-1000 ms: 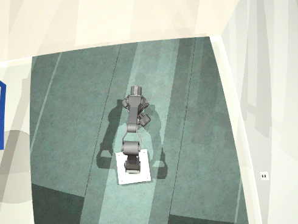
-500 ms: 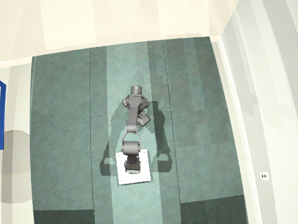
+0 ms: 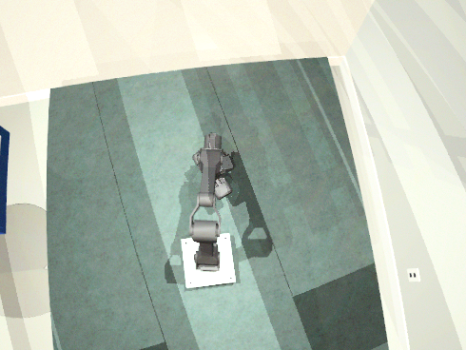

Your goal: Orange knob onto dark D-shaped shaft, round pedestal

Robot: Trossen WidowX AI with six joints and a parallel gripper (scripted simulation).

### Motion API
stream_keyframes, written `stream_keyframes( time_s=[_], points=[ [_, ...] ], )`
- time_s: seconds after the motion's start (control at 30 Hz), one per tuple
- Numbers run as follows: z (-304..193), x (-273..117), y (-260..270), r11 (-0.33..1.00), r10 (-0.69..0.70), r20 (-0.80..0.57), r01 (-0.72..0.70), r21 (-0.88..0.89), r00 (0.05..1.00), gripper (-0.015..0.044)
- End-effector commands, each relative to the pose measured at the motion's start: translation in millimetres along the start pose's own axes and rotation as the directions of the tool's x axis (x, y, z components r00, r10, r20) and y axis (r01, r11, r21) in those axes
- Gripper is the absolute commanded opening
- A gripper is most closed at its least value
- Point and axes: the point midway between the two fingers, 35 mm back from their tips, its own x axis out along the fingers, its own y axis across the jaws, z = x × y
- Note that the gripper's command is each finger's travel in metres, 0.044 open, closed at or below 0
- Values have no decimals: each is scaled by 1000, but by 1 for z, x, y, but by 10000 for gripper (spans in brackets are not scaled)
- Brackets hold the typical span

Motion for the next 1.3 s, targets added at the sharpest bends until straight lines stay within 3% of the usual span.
stream_keyframes(
  time_s=[0.0,1.07,1.27],
  points=[
    [1,1,0,1000,0,3,0,9,1000,0],
    [1,2,0,999,0,3,0,36,1000,0],
    [1,2,0,999,0,3,0,-34,1000,0]
  ],
)
